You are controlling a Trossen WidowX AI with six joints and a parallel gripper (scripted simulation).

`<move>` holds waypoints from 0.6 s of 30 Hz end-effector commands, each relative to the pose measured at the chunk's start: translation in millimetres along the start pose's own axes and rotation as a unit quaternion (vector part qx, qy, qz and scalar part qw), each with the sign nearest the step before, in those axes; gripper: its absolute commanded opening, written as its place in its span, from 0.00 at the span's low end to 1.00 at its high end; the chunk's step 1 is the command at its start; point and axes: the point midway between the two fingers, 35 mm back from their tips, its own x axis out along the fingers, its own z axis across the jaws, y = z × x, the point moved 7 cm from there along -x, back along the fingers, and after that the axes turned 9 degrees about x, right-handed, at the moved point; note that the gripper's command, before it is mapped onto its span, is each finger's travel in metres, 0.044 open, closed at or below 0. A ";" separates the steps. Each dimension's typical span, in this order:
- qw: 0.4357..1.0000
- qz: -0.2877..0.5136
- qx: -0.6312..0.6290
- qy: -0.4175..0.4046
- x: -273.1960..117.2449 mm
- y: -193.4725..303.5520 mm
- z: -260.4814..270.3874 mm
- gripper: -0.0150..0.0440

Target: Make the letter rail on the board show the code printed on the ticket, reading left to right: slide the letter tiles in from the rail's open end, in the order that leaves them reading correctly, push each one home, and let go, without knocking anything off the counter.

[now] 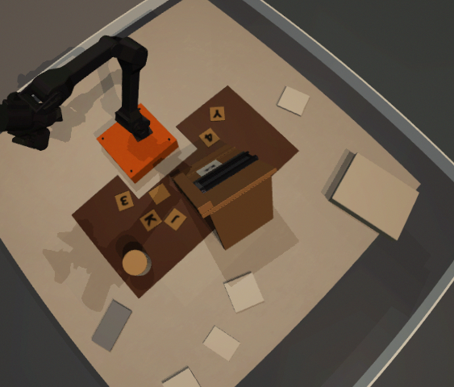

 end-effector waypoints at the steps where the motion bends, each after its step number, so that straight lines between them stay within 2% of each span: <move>1: 1.000 0.003 -0.004 0.001 -1.0 1.3 -1.4 0.98; 2: 1.000 0.013 -0.015 0.004 -4.1 5.3 -5.7 1.00; 9: 0.974 0.149 -0.167 0.032 -54.9 45.4 -66.3 1.00; 15: 0.911 0.278 -0.300 0.052 -104.8 55.6 -119.4 1.00; 18: 0.883 0.317 -0.342 0.052 -121.4 54.7 -136.1 1.00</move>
